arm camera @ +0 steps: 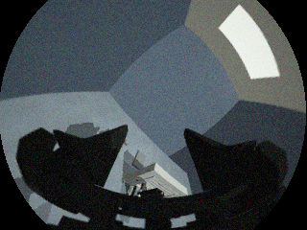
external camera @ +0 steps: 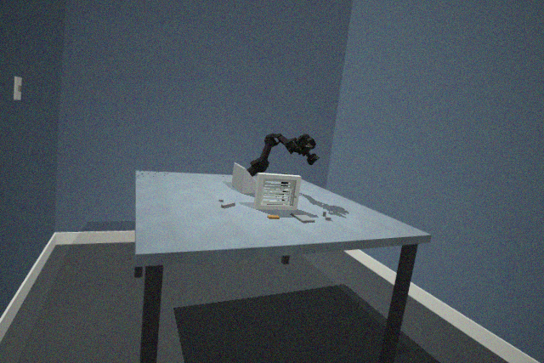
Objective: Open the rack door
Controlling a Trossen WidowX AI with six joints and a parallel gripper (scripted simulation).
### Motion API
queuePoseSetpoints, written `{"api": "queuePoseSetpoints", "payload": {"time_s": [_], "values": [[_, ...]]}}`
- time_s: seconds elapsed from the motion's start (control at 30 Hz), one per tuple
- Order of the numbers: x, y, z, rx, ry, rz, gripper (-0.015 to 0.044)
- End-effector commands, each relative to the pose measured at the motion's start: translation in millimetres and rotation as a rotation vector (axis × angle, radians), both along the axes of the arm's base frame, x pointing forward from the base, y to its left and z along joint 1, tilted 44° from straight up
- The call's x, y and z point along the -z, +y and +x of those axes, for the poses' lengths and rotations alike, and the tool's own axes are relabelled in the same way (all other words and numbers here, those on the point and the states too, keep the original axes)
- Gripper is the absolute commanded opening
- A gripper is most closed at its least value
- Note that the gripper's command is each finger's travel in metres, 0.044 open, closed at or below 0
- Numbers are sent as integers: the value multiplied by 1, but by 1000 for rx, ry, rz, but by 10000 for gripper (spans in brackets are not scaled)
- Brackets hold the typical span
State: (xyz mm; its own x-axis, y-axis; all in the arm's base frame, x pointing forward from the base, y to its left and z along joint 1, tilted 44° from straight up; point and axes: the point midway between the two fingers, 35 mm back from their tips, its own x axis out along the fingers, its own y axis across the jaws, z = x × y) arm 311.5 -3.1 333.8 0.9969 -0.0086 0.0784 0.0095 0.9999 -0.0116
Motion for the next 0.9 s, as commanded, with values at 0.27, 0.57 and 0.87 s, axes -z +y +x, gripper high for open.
{"api": "queuePoseSetpoints", "payload": {"time_s": [0.27,0.57,0.87], "values": [[25,-14,26,-7,192,-20,290],[60,-28,47,-34,428,-13,290],[95,-39,57,-94,666,22,290]]}}
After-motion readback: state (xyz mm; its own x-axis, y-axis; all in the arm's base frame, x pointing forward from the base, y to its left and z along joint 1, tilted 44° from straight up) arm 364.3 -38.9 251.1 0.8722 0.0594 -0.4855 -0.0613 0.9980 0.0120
